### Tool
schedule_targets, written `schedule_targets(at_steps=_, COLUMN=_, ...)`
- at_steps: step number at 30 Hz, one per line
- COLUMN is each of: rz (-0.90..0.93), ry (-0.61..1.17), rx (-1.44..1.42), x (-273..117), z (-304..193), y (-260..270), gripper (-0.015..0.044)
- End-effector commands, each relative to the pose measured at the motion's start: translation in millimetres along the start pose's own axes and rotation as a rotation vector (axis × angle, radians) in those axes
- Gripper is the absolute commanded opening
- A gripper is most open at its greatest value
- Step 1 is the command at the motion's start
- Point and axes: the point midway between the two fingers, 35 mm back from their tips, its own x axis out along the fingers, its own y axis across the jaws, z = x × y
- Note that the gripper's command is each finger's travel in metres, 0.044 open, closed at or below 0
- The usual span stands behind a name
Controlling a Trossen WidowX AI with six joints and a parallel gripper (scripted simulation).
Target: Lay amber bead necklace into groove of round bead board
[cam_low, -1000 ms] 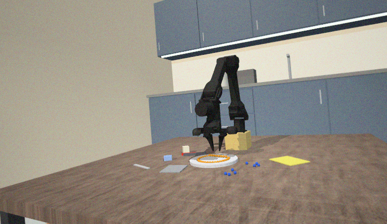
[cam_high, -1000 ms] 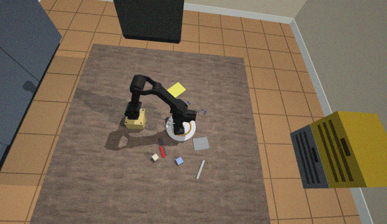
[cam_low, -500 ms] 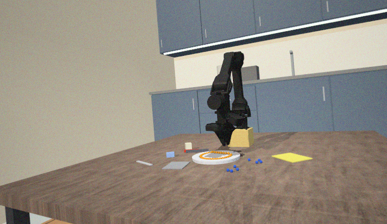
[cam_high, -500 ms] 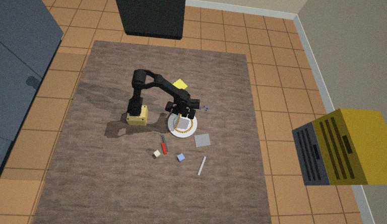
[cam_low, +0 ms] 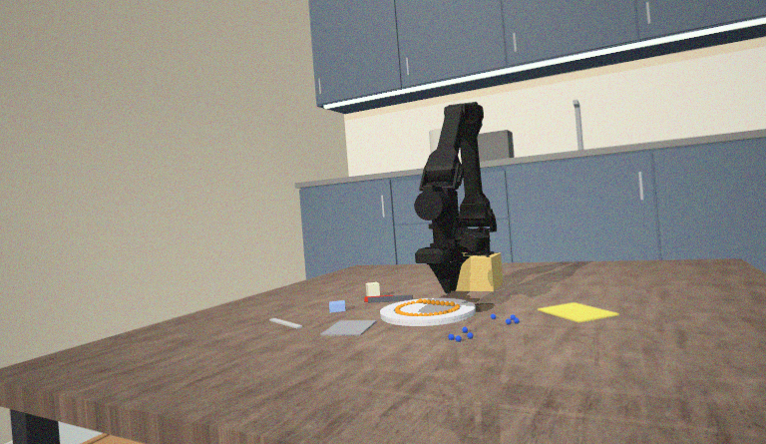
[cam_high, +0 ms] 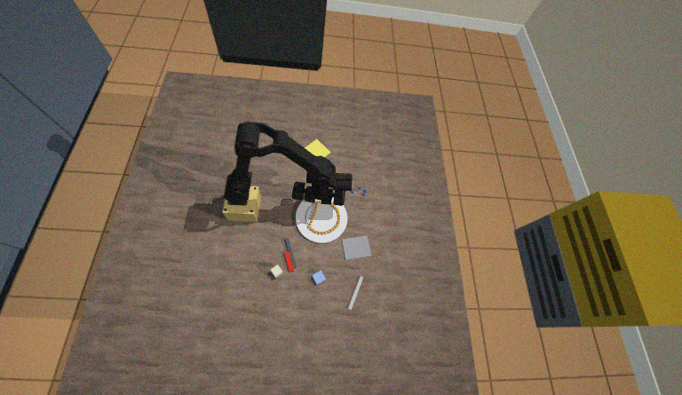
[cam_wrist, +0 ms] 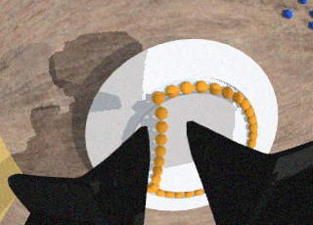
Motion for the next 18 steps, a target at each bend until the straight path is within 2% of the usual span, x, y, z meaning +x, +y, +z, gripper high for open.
schedule_targets(at_steps=1, rz=-0.004, ry=-0.001, rx=0.0, x=-1, z=0, y=-1, gripper=0.012)
schedule_targets(at_steps=18, rz=0.007, ry=-0.002, rx=-0.004, x=24, z=0, y=2, gripper=0.012)
